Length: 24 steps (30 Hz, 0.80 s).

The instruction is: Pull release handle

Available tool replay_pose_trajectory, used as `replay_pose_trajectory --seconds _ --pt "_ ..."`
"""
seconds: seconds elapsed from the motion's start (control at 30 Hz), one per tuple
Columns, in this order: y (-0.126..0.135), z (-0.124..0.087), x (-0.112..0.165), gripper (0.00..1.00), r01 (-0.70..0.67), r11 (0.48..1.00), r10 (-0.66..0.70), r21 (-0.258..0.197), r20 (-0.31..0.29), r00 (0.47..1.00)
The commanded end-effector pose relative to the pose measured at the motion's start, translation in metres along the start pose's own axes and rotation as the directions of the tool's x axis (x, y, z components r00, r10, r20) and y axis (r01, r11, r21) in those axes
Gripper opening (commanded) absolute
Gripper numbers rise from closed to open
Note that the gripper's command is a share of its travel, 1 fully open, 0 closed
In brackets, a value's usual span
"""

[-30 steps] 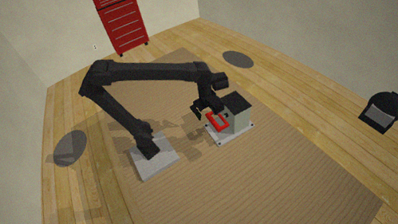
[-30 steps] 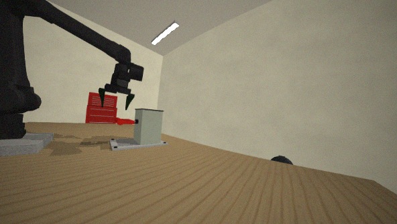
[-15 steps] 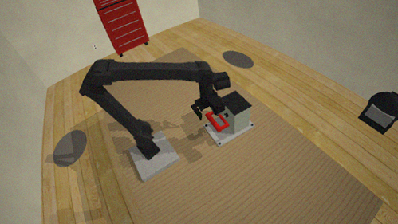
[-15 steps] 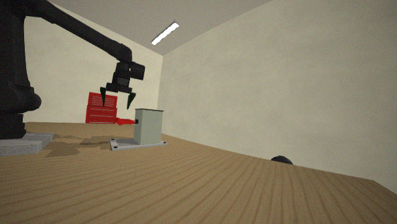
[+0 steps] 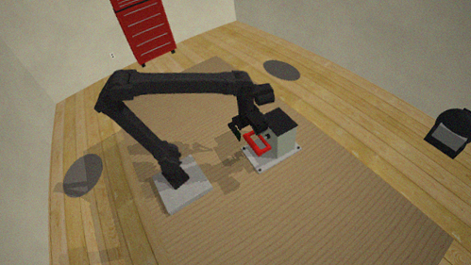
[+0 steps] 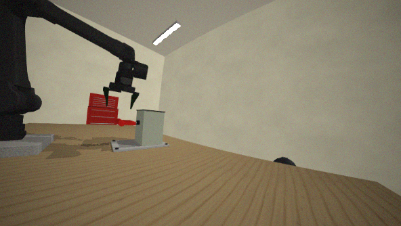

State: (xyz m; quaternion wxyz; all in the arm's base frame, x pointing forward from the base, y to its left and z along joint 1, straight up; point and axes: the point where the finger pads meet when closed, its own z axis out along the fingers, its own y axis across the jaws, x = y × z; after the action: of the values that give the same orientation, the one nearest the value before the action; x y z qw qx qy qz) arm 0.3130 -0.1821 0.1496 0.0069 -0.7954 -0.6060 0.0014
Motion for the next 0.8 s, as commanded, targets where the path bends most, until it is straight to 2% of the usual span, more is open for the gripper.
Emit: replay_pose_trajectory --seconds 0.0,0.6,0.63,0.77 --pt "0.0179 -0.0179 -0.0106 1.0 -0.026 0.999 0.026 -0.03 0.01 1.0" --pt "0.0211 -0.0208 -0.0128 1.0 -0.03 0.999 0.031 -0.035 0.011 0.999" --pt "0.0211 -0.0208 -0.0128 0.0 -0.03 0.999 0.031 -0.035 0.011 0.999" --pt "0.0211 -0.0208 -0.0128 0.0 -0.03 0.999 0.031 -0.035 0.011 0.999"
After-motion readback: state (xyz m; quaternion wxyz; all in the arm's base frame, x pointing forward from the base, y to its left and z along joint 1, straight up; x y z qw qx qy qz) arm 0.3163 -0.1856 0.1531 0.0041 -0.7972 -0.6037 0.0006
